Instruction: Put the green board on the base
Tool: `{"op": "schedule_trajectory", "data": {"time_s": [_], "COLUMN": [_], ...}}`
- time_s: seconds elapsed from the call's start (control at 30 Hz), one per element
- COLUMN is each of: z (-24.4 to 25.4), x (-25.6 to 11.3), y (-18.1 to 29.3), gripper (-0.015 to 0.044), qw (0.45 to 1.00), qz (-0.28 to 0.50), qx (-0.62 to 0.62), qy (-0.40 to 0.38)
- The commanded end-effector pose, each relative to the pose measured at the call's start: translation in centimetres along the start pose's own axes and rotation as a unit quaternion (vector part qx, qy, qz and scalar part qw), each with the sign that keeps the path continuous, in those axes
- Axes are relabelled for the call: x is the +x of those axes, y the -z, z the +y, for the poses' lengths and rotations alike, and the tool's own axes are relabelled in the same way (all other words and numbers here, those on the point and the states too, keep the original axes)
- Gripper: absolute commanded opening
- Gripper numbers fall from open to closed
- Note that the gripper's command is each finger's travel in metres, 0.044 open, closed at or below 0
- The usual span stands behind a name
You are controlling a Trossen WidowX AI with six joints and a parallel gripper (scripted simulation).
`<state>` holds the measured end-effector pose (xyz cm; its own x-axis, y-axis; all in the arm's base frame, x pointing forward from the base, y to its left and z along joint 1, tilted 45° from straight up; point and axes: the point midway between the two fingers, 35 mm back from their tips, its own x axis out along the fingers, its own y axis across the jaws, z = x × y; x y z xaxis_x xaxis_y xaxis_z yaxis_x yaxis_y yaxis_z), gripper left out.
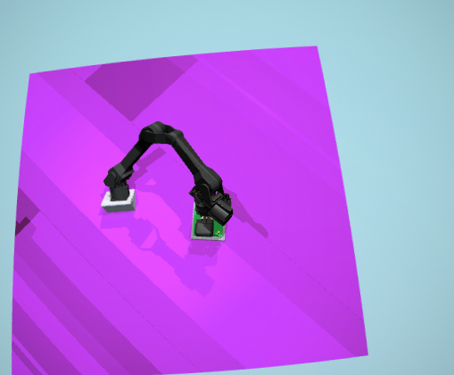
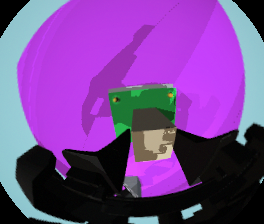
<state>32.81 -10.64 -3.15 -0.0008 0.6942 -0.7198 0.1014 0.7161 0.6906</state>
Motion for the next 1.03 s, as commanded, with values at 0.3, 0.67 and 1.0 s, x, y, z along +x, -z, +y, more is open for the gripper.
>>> {"op": "schedule_trajectory", "data": {"time_s": [0.3,0.67,1.0], "z": [-0.1,0.0,0.1], "x": [-2.2,-7.8,-8.5], "y": [-0.1,0.2,0.3], "gripper": [0.044,0.044,0.044], "qw": [1.0,1.0,1.0], "qz": [0.0,-0.003,-0.004], "qx": [0.0,0.002,0.003], "qy": [0.0,0.001,0.001]}}
